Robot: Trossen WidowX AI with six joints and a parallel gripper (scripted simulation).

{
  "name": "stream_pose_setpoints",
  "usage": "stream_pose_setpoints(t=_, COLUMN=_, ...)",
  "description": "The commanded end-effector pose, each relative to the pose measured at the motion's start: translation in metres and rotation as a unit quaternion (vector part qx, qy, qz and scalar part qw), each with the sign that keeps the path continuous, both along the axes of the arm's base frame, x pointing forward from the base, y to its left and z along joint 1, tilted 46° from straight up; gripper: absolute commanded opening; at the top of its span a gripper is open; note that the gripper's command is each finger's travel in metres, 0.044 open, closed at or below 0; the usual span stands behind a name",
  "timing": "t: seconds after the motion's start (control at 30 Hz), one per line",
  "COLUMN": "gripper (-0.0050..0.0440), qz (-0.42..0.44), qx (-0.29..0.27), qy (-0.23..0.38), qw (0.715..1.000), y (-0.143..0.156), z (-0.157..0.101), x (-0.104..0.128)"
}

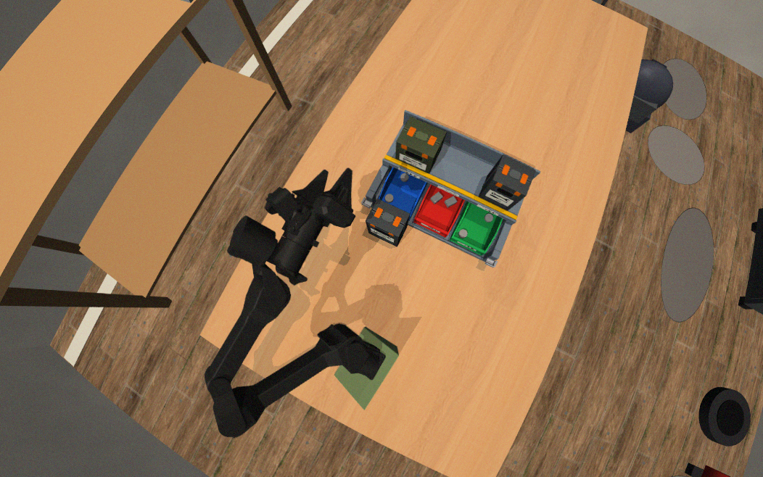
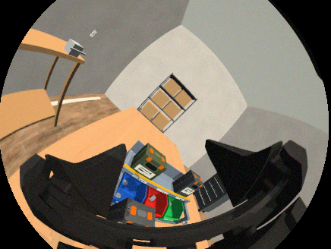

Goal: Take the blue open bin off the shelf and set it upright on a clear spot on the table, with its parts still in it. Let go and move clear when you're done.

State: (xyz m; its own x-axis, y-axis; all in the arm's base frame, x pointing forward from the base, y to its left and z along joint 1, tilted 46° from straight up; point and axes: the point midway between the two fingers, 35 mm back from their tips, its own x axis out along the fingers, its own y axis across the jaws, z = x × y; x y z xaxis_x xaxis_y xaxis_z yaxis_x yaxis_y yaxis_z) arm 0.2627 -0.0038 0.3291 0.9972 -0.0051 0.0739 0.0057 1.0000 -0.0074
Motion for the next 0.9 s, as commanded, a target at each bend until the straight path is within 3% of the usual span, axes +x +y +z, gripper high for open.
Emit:
stream_pose_setpoints(t=0.0, gripper=0.044, qz=0.001, qx=0.0, qy=0.003, qw=1.0, y=0.0, z=-0.003, x=-0.003)
stream_pose_setpoints(t=0.13, gripper=0.044, qz=0.021, qx=-0.011, qy=0.008, qw=1.0, y=-0.001, z=-0.008, x=0.002)
stream_pose_setpoints(t=0.27, gripper=0.044, qz=0.108, qx=-0.053, qy=0.045, qw=0.992, y=-0.003, z=-0.045, x=0.017)
stream_pose_setpoints(t=0.67, gripper=0.044, qz=0.108, qx=-0.053, qy=0.045, qw=0.992, y=-0.003, z=-0.045, x=0.017)
stream_pose_setpoints(t=0.83, gripper=0.044, qz=0.212, qx=-0.103, qy=0.088, qw=0.968, y=-0.005, z=-0.093, x=0.036)
stream_pose_setpoints(t=0.87, gripper=0.044, qz=0.212, qx=-0.103, qy=0.088, qw=0.968, y=-0.005, z=-0.093, x=0.036)
